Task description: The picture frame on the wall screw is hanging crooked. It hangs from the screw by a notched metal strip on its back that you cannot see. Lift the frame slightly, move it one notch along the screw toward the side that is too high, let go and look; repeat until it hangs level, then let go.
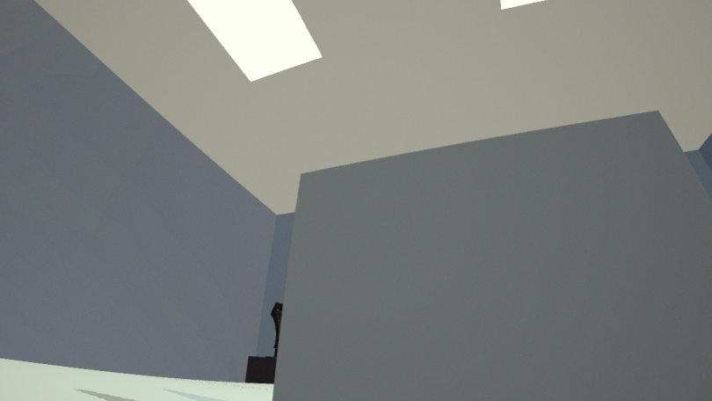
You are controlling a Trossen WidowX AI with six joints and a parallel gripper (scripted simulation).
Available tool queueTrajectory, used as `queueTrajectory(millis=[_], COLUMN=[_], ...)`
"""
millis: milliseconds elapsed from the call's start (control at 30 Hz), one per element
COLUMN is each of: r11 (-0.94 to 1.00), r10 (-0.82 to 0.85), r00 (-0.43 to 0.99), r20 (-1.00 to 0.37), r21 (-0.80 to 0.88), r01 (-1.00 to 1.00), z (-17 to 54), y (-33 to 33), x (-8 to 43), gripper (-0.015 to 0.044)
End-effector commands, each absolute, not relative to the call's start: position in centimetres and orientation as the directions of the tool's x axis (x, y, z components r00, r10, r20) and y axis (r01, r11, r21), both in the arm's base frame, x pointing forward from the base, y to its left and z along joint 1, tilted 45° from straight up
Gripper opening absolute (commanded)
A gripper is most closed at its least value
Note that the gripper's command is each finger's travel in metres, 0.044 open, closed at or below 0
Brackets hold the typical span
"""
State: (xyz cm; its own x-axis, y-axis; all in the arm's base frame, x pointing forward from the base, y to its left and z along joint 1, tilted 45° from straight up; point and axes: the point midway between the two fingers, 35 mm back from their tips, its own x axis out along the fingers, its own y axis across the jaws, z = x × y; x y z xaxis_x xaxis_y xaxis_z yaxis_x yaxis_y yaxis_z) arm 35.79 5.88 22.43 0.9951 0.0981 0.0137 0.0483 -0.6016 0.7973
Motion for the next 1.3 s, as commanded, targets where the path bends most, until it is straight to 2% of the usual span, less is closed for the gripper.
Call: queueTrajectory(millis=[0, 900, 1233, 1267], r11=[-0.624, -0.720, -0.710, -0.710], r10=[0.099, 0.099, 0.098, 0.098], r00=[0.995, 0.995, 0.995, 0.995], r20=[0.015, 0.016, 0.015, 0.015], r21=[0.780, 0.692, 0.702, 0.702], r01=[0.050, 0.061, 0.059, 0.059], z=[22.40, 22.33, 22.35, 22.35], y=[5.90, 5.89, 5.88, 5.88], x=[35.78, 35.79, 35.80, 35.80], gripper=[0.0000, 0.0000, 0.0260, 0.0260])
